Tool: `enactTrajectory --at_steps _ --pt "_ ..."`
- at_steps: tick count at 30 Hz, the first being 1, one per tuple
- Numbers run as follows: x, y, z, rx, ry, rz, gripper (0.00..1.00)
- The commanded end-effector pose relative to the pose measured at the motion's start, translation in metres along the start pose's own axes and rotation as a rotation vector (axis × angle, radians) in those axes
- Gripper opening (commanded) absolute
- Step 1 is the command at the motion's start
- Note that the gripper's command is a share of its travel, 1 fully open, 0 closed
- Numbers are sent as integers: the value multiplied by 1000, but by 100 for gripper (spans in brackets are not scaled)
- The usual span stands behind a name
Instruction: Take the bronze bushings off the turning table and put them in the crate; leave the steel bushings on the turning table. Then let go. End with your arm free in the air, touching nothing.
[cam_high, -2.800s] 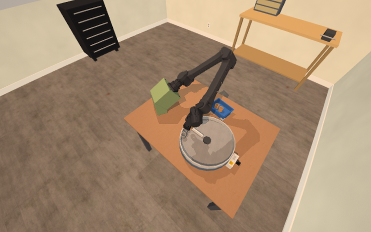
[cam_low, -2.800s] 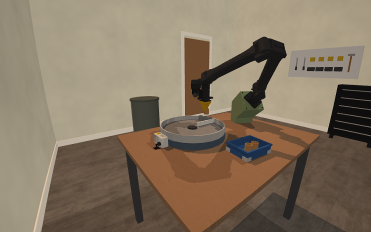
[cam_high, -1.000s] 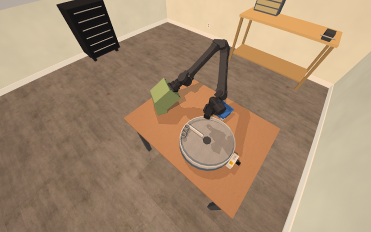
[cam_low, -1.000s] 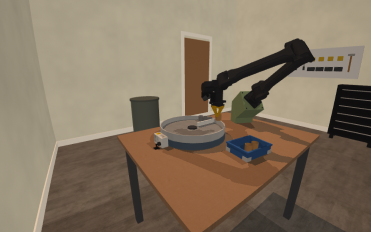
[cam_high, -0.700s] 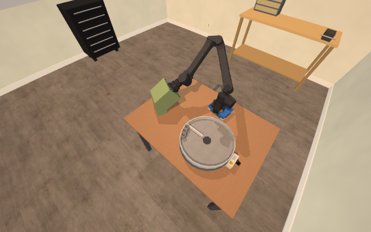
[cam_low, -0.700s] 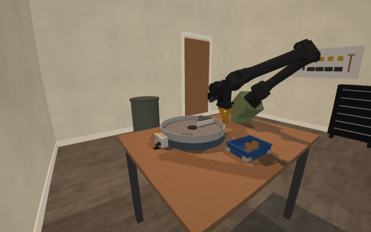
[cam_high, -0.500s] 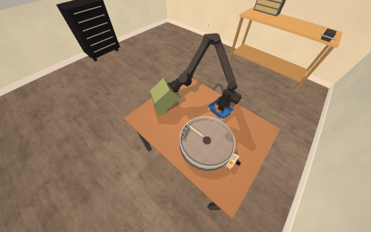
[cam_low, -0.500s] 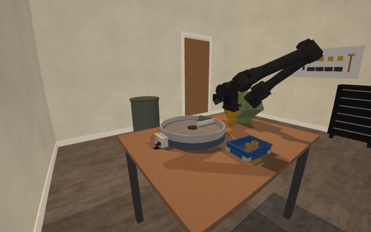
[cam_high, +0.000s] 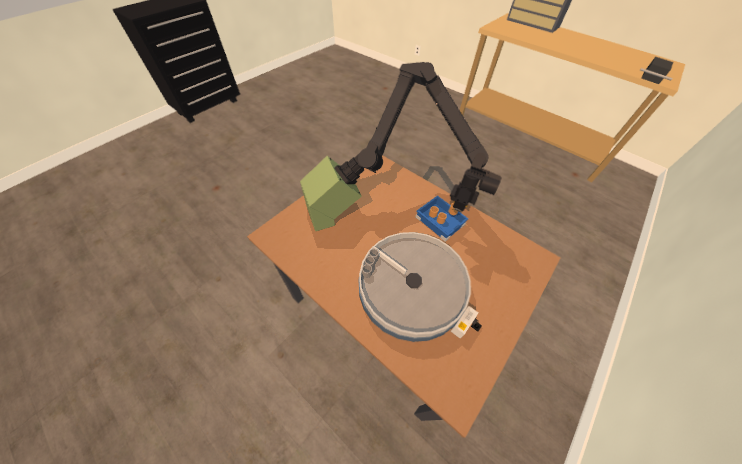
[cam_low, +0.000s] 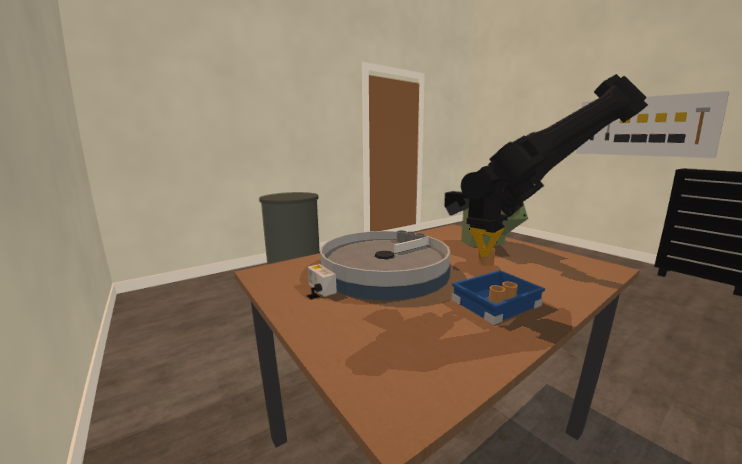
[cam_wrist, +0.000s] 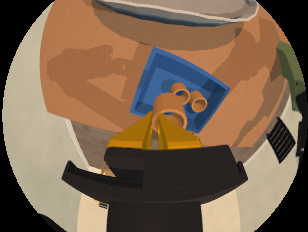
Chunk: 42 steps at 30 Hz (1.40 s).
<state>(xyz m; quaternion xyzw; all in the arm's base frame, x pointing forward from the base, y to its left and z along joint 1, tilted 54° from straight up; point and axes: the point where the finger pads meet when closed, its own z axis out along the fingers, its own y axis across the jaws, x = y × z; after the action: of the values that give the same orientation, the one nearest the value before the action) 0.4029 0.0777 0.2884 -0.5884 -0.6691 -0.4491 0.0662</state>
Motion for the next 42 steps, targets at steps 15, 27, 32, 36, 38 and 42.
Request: enactTrajectory --at_steps 15,27,32,36,38,42 --pt "8 12 -12 -24 -11 36 0" --pt "8 12 -12 -24 -11 36 0" --pt "8 12 -12 -25 -11 36 0" --pt "8 12 -12 -25 -11 36 0" --pt "8 12 -12 -25 -11 36 0" --pt "8 12 -12 -24 -11 36 0"
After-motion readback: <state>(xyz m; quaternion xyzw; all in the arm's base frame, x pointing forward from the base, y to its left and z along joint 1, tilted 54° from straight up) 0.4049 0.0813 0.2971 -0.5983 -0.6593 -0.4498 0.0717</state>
